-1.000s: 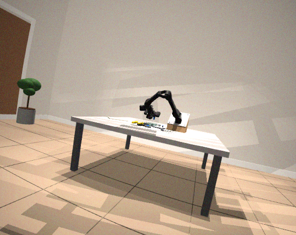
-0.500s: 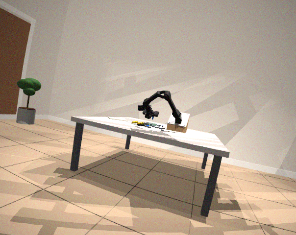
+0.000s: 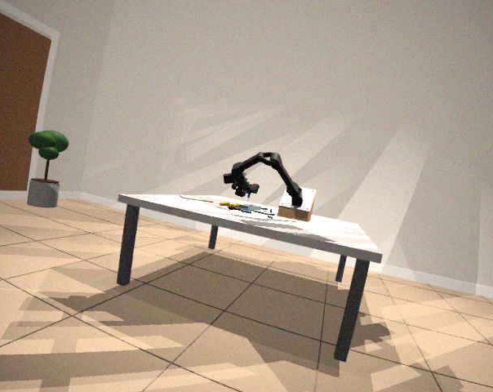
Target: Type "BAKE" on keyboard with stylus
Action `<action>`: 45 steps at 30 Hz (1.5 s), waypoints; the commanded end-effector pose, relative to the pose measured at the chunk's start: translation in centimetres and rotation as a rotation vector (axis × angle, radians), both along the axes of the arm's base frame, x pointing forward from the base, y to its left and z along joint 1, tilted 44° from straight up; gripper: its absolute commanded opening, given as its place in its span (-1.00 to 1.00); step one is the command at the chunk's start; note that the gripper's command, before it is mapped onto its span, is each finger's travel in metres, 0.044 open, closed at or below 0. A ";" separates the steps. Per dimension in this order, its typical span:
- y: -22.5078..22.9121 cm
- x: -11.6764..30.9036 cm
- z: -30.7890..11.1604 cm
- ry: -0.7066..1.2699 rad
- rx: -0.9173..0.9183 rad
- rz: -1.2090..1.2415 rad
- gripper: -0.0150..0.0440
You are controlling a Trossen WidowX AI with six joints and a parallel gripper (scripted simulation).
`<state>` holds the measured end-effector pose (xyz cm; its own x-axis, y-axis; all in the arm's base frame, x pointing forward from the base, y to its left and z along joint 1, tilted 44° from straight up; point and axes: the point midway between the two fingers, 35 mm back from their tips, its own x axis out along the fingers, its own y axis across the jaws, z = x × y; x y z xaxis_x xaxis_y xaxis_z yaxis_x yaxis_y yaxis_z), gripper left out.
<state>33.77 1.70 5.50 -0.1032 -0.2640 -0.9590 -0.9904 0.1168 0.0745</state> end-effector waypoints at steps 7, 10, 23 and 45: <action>1.6 0.3 -1.2 0.000 0.004 -0.007 -0.49; 1.6 0.3 -1.2 0.000 0.004 -0.007 -0.49; 1.7 0.5 -1.3 0.000 0.005 -0.007 -0.22; 2.1 0.5 -1.5 0.000 0.005 -0.007 -0.22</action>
